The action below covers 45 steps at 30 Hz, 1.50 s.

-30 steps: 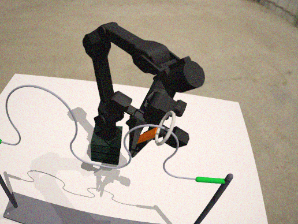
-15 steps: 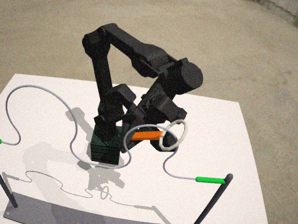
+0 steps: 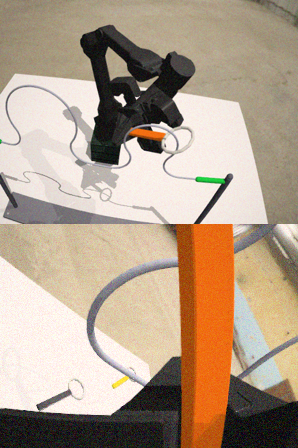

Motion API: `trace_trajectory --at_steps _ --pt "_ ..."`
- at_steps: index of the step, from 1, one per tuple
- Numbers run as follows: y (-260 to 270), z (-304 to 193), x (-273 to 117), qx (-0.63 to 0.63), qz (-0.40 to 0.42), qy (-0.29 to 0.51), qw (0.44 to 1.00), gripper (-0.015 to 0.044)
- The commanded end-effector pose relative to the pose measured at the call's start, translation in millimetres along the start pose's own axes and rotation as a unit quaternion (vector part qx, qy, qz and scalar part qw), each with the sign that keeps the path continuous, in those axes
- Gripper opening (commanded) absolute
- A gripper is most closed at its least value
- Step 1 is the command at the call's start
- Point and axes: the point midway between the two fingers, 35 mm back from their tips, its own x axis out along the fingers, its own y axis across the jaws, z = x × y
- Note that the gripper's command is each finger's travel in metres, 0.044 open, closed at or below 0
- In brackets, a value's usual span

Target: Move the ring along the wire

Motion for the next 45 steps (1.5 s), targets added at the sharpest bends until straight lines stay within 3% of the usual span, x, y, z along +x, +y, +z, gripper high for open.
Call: trace_trajectory --at_steps 1,19,26,45 --pt "-7.3 -1.9 -0.2 -0.029 -0.019 -0.003 0.999 -0.015" --pt "-27.9 3.4 1.6 -0.172 -0.095 -0.026 0.98 -0.015" --pt "-39.7 8.1 8.9 -0.243 -0.127 -0.068 0.959 -0.015" --pt "-56.3 19.4 5.1 -0.387 -0.199 -0.085 0.896 -0.015"
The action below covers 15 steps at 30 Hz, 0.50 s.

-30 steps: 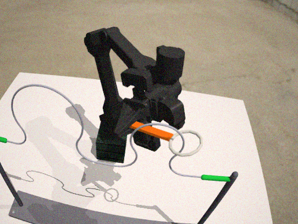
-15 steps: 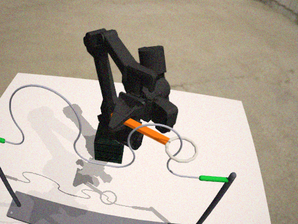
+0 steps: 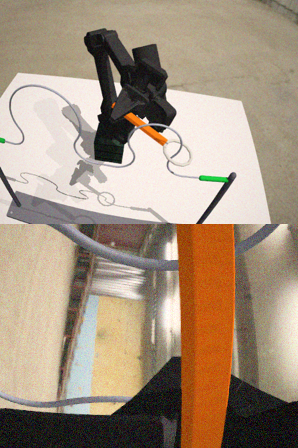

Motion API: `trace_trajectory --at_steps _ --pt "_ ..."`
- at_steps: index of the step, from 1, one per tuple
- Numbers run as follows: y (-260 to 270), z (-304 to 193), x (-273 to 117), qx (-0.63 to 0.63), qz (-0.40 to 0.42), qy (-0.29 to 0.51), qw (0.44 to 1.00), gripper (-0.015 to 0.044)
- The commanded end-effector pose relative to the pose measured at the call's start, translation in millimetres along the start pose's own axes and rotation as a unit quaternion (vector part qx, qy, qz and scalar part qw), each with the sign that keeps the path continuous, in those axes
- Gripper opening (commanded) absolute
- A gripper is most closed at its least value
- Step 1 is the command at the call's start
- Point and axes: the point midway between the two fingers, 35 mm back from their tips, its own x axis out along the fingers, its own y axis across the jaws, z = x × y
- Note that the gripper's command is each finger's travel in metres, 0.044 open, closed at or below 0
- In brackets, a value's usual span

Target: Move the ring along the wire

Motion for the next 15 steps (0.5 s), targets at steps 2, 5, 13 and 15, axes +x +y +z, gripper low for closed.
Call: trace_trajectory --at_steps 2,5,13,15 --pt "-1.4 -0.6 0.0 -0.03 -0.014 -0.004 0.999 -0.015" --pt "-0.2 -1.1 0.0 -0.036 -0.016 -0.004 0.999 -0.015" --pt "9.8 -3.1 -0.3 -0.028 -0.013 -0.003 1.0 -0.015" --pt "14.3 -3.5 -0.7 -0.018 -0.008 -0.001 1.0 -0.015"
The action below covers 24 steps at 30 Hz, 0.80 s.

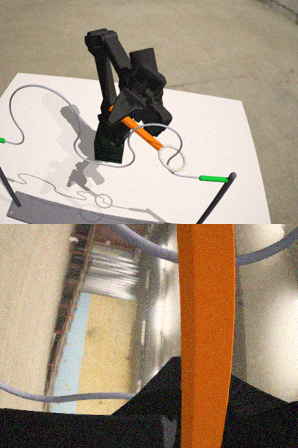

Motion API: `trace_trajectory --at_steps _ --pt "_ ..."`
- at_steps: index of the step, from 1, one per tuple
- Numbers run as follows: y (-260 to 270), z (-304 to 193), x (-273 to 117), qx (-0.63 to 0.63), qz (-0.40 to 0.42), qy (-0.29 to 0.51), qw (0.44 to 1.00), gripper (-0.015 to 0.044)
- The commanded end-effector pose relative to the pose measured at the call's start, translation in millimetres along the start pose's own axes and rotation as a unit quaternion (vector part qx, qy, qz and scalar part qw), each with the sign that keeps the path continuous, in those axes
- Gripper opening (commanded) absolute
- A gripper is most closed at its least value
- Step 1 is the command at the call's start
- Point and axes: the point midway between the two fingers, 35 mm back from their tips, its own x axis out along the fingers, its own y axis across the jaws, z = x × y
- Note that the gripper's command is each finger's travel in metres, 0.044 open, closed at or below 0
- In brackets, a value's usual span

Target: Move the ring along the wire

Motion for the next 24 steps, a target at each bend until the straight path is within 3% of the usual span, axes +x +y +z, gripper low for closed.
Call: trace_trajectory --at_steps 1,18,24 --pt "7.2 -1.8 -1.4 0.019 0.005 0.002 1.0 -0.015" --pt "59.4 7.3 -12.0 0.164 0.07 0.022 0.984 -0.015" --pt "74.4 14.5 -26.4 0.211 0.104 0.064 0.97 -0.015"
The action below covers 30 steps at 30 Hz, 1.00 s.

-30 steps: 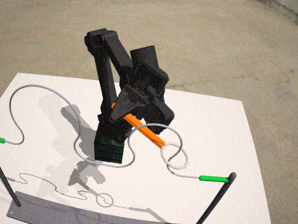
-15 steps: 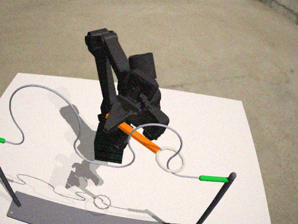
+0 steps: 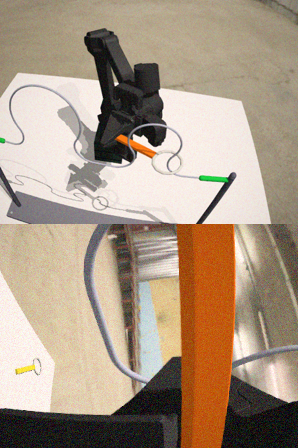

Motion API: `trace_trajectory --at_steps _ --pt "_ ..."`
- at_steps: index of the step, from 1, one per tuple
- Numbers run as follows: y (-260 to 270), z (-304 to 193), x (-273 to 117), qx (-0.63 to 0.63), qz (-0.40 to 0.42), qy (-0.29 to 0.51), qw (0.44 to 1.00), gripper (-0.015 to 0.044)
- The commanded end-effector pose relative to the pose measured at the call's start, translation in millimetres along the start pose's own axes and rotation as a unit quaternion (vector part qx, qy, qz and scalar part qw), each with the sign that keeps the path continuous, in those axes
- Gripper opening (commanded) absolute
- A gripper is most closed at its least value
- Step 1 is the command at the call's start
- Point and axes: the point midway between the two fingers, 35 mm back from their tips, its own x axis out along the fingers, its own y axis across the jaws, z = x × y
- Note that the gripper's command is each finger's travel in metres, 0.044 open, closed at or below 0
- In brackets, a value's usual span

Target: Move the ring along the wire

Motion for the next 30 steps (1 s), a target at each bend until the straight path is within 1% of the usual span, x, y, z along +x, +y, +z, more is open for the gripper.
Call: trace_trajectory --at_steps 1,11,19,24,30 --pt "14.0 1.2 -6.3 0.029 0.018 0.021 0.999 -0.015" --pt "41.8 5.8 -13.0 0.111 0.062 0.035 0.991 -0.015" --pt "70.6 14.6 -10.5 0.2 0.096 0.006 0.975 -0.015" --pt "76.8 17.7 -12.7 0.22 0.106 0.008 0.97 -0.015" --pt "92.7 27.3 -19.3 0.274 0.132 0.014 0.953 -0.015"
